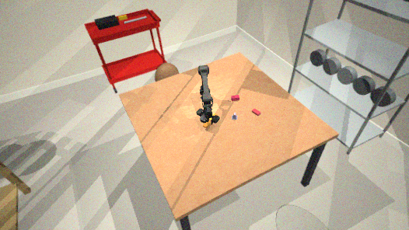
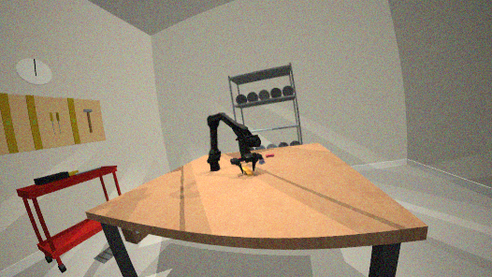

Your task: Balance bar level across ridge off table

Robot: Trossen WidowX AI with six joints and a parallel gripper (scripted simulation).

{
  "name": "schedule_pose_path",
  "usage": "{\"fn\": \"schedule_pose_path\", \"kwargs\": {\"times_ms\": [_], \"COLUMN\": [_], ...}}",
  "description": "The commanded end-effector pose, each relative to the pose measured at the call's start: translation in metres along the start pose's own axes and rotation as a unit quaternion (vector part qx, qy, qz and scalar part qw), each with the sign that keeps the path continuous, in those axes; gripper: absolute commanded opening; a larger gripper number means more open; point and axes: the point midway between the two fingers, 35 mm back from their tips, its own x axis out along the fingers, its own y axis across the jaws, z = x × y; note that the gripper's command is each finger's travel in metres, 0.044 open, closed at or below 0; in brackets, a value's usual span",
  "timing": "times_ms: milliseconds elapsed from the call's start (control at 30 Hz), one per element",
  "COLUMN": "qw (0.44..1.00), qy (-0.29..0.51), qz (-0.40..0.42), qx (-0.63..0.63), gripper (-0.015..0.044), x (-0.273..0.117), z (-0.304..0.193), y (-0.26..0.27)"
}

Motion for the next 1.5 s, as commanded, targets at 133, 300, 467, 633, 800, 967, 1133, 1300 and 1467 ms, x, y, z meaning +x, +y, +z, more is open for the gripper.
{"fn": "schedule_pose_path", "kwargs": {"times_ms": [133, 300, 467, 633, 800, 967, 1133, 1300, 1467], "qw": [1.0, 1.0, 1.0, 1.0, 1.0, 1.0, 1.0, 1.0, 1.0], "qy": [0.0, 0.0, 0.0, 0.0, 0.0, 0.0, 0.0, 0.0, 0.0], "qz": [0.0, 0.0, 0.0, 0.0, 0.001, 0.001, 0.001, 0.001, 0.002], "qx": [0.0, 0.0, 0.0, 0.0, -0.001, -0.001, -0.001, -0.002, -0.002], "gripper": [0.0236, 0.0144, 0.0111, 0.0, 0.0, 0.0, 0.0, 0.0, 0.0], "x": [0.0, 0.0, 0.0, -0.008, -0.021, -0.033, -0.046, -0.059, -0.072], "z": [0.0, 0.0, 0.0, 0.001, 0.002, 0.003, 0.004, 0.003, 0.003], "y": [0.0, 0.0, 0.0, 0.001, 0.002, 0.003, 0.003, 0.003, 0.002]}}
